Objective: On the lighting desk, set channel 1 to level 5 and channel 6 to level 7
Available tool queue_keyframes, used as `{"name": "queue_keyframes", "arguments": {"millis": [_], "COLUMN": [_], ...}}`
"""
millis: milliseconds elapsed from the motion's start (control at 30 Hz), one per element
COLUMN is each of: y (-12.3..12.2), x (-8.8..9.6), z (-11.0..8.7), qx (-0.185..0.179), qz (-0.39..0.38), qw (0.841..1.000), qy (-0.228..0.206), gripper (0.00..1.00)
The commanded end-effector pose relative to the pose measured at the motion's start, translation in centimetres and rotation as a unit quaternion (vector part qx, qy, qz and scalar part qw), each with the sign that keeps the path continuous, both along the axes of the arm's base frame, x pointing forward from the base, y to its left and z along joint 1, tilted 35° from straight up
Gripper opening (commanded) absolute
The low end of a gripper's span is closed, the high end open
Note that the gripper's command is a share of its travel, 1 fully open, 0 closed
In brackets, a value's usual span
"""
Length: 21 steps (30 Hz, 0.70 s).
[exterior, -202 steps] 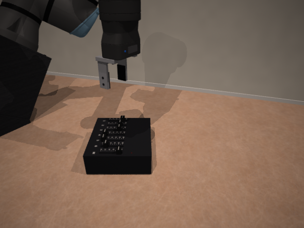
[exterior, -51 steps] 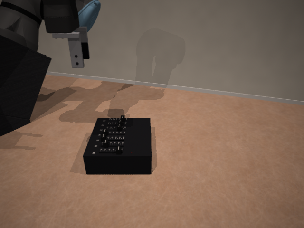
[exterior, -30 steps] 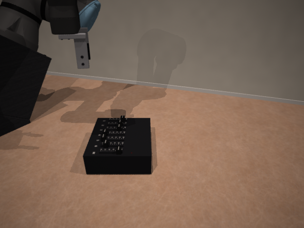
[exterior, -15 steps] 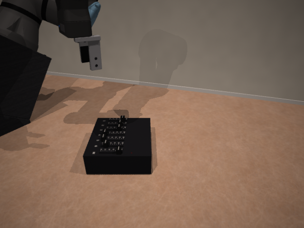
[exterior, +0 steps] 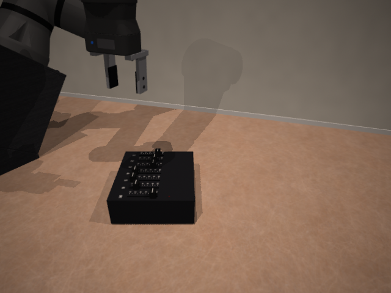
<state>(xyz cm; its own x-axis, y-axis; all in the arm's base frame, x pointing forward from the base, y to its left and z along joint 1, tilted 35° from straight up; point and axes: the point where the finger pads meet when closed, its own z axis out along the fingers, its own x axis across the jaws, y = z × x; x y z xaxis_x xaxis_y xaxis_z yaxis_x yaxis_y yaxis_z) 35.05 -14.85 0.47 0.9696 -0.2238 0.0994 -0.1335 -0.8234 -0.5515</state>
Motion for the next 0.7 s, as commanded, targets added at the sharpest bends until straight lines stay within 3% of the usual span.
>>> {"name": "queue_keyframes", "arguments": {"millis": [0, 200, 367, 433, 467, 667], "y": [0.3, 0.7, 0.9, 0.9, 0.9, 1.0], "x": [0.6, 1.3, 1.9, 1.9, 2.0, 2.8], "z": [-0.1, -0.4, -0.8, -0.8, -0.8, -1.2], "qx": [-0.024, -0.055, -0.080, -0.080, -0.088, -0.113], "qz": [0.104, 0.218, 0.307, 0.307, 0.337, 0.431], "qw": [0.992, 0.964, 0.927, 0.927, 0.911, 0.850], "qy": [-0.072, -0.145, -0.201, -0.201, -0.221, -0.281], "gripper": [1.00, 1.00, 1.00, 1.00, 1.00, 1.00]}}
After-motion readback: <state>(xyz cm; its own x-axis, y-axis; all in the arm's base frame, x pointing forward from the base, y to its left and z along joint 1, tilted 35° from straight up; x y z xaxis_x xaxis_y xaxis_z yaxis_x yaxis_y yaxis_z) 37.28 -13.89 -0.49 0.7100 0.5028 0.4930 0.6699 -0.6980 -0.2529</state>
